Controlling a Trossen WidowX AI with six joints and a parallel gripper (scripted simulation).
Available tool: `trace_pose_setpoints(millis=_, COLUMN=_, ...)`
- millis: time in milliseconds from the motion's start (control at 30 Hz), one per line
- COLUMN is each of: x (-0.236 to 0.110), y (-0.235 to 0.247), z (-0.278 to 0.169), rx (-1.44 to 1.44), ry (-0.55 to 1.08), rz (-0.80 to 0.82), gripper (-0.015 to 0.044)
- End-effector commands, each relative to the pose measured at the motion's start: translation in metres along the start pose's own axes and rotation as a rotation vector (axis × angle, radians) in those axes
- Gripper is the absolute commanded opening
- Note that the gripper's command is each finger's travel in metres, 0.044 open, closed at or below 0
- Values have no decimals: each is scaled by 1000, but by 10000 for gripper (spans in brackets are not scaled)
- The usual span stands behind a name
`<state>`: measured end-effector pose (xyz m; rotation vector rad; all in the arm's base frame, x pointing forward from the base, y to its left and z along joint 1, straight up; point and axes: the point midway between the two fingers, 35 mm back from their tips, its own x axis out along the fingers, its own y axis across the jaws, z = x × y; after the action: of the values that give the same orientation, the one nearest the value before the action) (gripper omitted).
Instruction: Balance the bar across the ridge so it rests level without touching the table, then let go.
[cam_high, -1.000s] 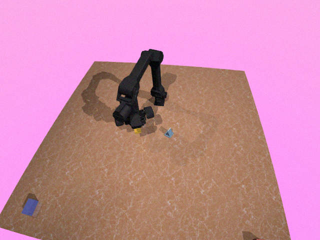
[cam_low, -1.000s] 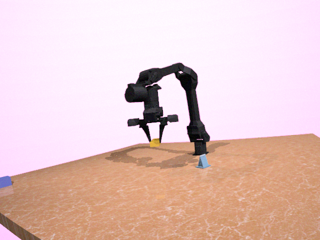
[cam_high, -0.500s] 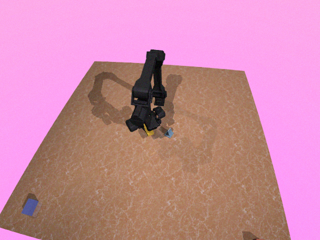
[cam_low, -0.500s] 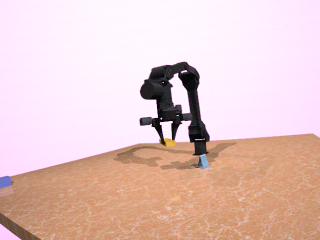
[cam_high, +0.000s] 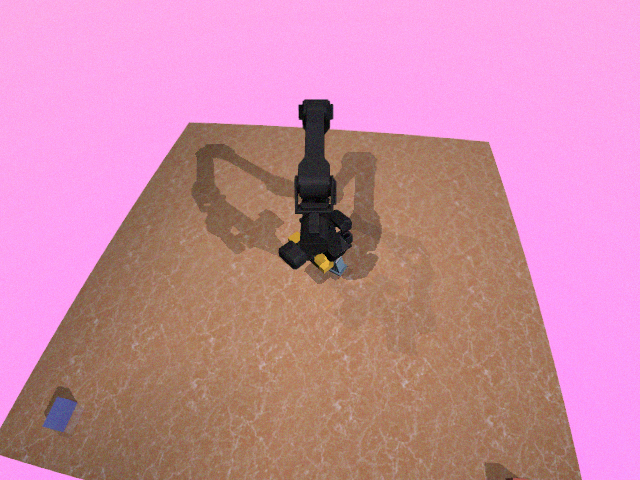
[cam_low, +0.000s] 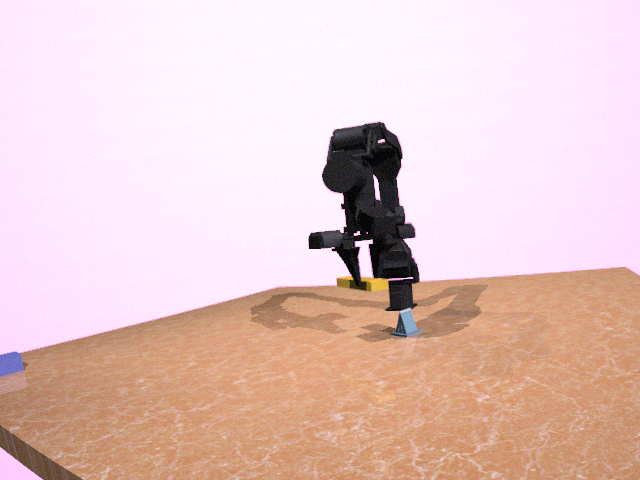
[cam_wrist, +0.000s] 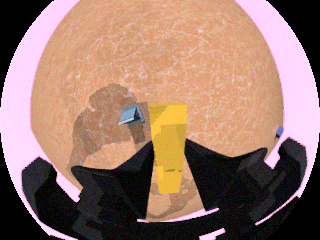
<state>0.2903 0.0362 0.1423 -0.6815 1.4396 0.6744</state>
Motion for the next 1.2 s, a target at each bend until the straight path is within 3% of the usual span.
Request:
trace_pose_setpoints(millis=0, x=-1, y=12, z=8, rx=-56, ry=0, rz=-2, gripper=0)
trace_pose_setpoints(millis=600, x=-2, y=71, z=39, rx=-272, ry=-3, rz=3, gripper=0)
trace_pose_setpoints(millis=1167, x=20, y=74, z=40, rx=-273, ry=-3, rz=3, gripper=0)
